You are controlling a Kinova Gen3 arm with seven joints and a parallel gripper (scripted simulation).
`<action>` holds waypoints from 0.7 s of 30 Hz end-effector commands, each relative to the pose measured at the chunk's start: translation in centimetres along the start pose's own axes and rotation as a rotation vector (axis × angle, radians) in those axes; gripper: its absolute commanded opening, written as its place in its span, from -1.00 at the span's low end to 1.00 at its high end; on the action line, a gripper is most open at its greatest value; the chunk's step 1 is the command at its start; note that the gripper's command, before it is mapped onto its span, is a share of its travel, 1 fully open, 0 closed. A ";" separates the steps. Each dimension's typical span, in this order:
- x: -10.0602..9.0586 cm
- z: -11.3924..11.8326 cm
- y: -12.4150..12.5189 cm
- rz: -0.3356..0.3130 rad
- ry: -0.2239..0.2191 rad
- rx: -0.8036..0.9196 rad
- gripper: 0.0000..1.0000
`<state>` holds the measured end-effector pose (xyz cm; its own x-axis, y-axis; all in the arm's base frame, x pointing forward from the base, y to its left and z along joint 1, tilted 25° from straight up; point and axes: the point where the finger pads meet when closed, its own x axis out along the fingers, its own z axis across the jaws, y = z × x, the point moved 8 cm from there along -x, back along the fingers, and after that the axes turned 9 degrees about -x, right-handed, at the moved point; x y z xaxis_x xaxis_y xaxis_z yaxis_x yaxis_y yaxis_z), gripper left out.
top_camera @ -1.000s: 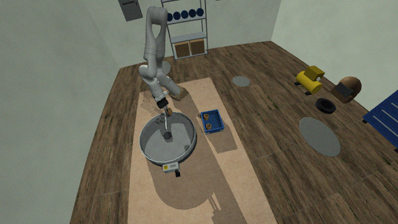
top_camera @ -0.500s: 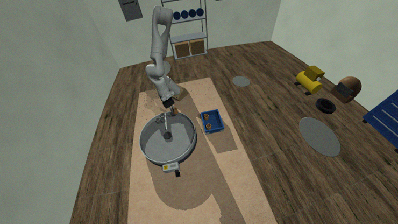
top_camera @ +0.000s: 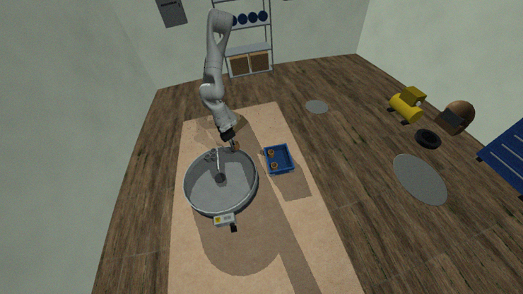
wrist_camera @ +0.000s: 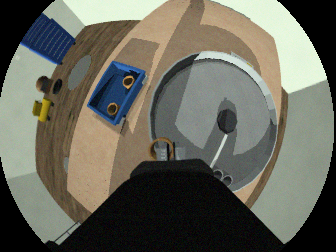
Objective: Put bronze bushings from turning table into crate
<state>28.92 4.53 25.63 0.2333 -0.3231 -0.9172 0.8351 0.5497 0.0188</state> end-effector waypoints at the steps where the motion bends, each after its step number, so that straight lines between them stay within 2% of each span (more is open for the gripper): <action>1: 0.0 -1.5 2.4 -0.004 -0.019 -0.020 -1.00; 2: 0.0 -2.2 3.3 -0.004 -0.019 -0.020 -1.00; 14: 0.0 -2.2 3.3 -0.004 -0.019 -0.020 -1.00; 19: 0.1 -5.8 8.0 -0.003 -0.019 -0.020 -1.00; 21: 0.1 -5.8 8.0 -0.003 -0.019 -0.020 -1.00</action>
<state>32.31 13.13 23.45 0.2317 -0.3208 -0.9184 0.8298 0.5579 0.0144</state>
